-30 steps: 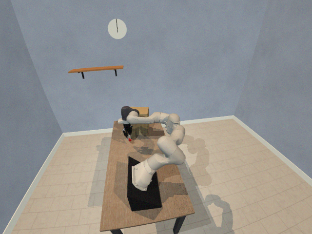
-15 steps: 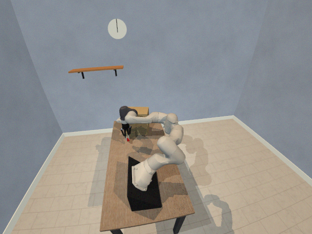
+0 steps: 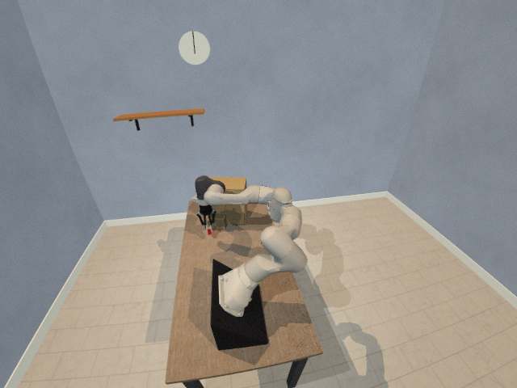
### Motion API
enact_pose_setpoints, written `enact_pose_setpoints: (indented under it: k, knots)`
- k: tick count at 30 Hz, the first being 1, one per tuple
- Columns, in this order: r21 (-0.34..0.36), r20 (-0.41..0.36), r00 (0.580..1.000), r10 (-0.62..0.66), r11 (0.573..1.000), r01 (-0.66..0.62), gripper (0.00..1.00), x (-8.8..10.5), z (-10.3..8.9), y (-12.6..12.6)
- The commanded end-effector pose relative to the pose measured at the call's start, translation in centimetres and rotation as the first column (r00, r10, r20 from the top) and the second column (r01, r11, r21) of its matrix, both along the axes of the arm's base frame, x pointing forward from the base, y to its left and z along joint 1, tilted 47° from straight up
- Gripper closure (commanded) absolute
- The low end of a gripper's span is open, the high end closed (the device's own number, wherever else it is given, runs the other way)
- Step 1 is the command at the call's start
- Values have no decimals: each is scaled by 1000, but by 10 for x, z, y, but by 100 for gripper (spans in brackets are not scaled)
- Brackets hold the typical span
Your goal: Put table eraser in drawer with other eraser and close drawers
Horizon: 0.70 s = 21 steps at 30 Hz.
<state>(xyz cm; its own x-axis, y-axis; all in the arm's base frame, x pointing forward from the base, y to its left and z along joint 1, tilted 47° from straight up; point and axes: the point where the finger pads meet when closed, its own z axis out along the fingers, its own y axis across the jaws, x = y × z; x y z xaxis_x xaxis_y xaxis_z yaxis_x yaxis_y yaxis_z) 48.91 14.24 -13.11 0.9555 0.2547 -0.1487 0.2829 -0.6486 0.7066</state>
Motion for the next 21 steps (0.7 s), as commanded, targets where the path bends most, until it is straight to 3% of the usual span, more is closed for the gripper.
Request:
enact_pose_setpoints:
  k: [1, 4, 5, 15, 21]
  knots:
    - [25, 153, 979, -134, 991, 132, 89, 2, -5, 4]
    - [25, 153, 979, -134, 991, 132, 89, 2, -5, 4]
    - [34, 191, 967, -171, 985, 168, 89, 3, -8, 6]
    - [55, 262, 935, -240, 971, 233, 89, 4, -13, 9]
    - [57, 265, 933, -243, 970, 237, 89, 3, -11, 12]
